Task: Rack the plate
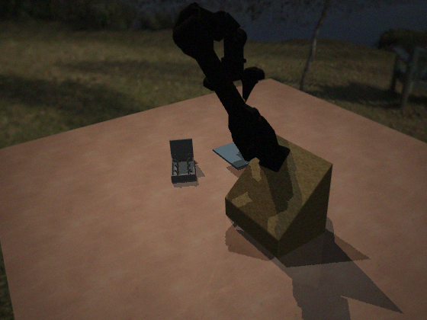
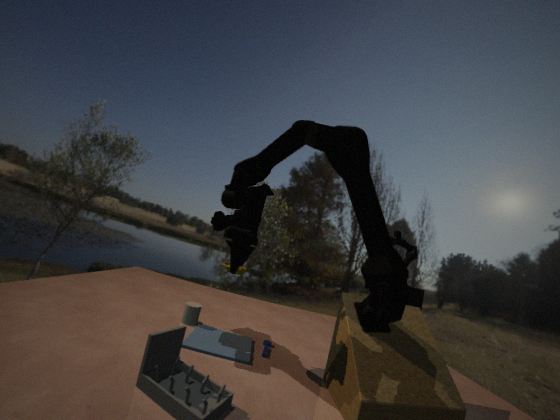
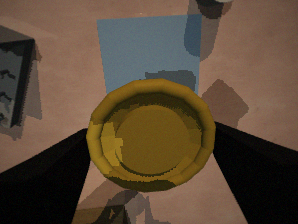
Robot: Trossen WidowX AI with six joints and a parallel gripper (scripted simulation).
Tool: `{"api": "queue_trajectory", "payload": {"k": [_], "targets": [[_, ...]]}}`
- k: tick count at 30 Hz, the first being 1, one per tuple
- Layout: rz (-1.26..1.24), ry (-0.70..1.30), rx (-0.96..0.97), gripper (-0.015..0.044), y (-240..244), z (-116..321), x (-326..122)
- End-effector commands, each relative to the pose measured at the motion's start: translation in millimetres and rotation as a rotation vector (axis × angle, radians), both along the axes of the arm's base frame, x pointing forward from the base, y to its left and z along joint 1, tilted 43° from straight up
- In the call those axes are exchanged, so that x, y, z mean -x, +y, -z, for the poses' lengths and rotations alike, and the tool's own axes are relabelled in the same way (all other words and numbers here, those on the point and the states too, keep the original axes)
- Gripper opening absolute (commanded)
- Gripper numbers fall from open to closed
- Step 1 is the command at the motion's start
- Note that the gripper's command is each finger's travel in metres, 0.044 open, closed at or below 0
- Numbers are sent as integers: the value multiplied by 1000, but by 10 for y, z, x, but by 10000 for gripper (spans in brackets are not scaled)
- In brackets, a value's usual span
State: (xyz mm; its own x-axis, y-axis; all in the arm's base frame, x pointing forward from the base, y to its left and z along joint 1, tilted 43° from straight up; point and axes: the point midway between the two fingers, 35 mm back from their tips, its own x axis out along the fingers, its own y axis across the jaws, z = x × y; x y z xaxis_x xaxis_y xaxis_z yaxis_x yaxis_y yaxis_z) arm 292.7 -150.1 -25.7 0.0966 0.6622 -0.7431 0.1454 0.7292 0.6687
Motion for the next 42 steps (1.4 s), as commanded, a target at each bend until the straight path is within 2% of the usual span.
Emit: {"api": "queue_trajectory", "payload": {"k": [1, 21, 42], "targets": [[55, 47, 1, 0, 31, -113, -20], [572, 499, -56, 0, 651, -749, -56], [1105, 973, -135, 0, 1325, -1282, 152]]}}
